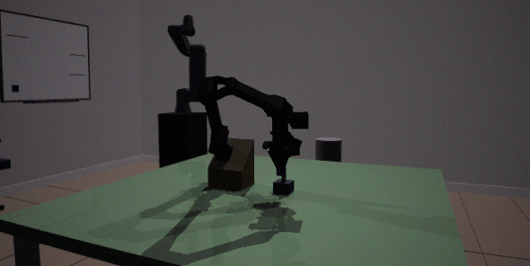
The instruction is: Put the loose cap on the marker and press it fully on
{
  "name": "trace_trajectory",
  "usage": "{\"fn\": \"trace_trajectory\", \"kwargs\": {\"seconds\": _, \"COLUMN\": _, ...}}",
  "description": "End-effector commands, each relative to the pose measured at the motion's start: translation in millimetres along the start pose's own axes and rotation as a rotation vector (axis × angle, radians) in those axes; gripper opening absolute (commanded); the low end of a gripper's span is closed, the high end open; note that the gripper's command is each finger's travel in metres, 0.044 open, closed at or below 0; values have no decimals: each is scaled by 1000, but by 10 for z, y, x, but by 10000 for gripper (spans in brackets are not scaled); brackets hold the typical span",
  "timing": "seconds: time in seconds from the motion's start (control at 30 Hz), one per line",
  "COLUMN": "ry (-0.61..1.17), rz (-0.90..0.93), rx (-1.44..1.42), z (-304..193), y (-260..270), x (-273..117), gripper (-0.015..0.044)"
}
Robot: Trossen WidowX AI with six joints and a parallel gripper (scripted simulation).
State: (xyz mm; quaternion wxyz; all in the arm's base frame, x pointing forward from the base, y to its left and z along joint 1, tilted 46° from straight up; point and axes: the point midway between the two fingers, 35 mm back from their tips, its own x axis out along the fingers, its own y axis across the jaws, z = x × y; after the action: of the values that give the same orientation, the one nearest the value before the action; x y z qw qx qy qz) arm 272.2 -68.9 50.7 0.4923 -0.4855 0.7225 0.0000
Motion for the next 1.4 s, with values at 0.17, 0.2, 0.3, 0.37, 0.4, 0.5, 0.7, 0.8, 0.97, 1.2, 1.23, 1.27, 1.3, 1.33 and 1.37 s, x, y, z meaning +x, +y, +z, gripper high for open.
{"fn": "trace_trajectory", "kwargs": {"seconds": 0.17, "ry": -9, "rz": 8, "rx": 2, "z": 199, "y": 185, "x": -151, "gripper": 0}}
{"fn": "trace_trajectory", "kwargs": {"seconds": 0.2, "ry": -9, "rz": 8, "rx": 2, "z": 218, "y": 207, "x": -167, "gripper": 0}}
{"fn": "trace_trajectory", "kwargs": {"seconds": 0.3, "ry": -8, "rz": 8, "rx": 2, "z": 272, "y": 273, "x": -215, "gripper": 0}}
{"fn": "trace_trajectory", "kwargs": {"seconds": 0.37, "ry": -7, "rz": 8, "rx": 2, "z": 304, "y": 315, "x": -247, "gripper": 0}}
{"fn": "trace_trajectory", "kwargs": {"seconds": 0.4, "ry": -6, "rz": 8, "rx": 2, "z": 319, "y": 337, "x": -263, "gripper": 0}}
{"fn": "trace_trajectory", "kwargs": {"seconds": 0.5, "ry": -1, "rz": 6, "rx": 3, "z": 361, "y": 400, "x": -310, "gripper": 0}}
{"fn": "trace_trajectory", "kwargs": {"seconds": 0.7, "ry": 9, "rz": 1, "rx": 4, "z": 433, "y": 525, "x": -401, "gripper": 0}}
{"fn": "trace_trajectory", "kwargs": {"seconds": 0.8, "ry": 10, "rz": 0, "rx": 5, "z": 438, "y": 537, "x": -408, "gripper": 0}}
{"fn": "trace_trajectory", "kwargs": {"seconds": 0.97, "ry": 10, "rz": 0, "rx": 5, "z": 436, "y": 537, "x": -352, "gripper": 0}}
{"fn": "trace_trajectory", "kwargs": {"seconds": 1.2, "ry": 10, "rz": 0, "rx": 5, "z": 442, "y": 535, "x": -280, "gripper": 0}}
{"fn": "trace_trajectory", "kwargs": {"seconds": 1.23, "ry": 10, "rz": 0, "rx": 5, "z": 443, "y": 534, "x": -263, "gripper": 0}}
{"fn": "trace_trajectory", "kwargs": {"seconds": 1.27, "ry": 9, "rz": 0, "rx": 5, "z": 444, "y": 534, "x": -247, "gripper": 0}}
{"fn": "trace_trajectory", "kwargs": {"seconds": 1.3, "ry": 9, "rz": 0, "rx": 5, "z": 444, "y": 533, "x": -230, "gripper": 0}}
{"fn": "trace_trajectory", "kwargs": {"seconds": 1.33, "ry": 9, "rz": 0, "rx": 5, "z": 445, "y": 533, "x": -213, "gripper": 0}}
{"fn": "trace_trajectory", "kwargs": {"seconds": 1.37, "ry": 9, "rz": 0, "rx": 5, "z": 445, "y": 532, "x": -197, "gripper": 0}}
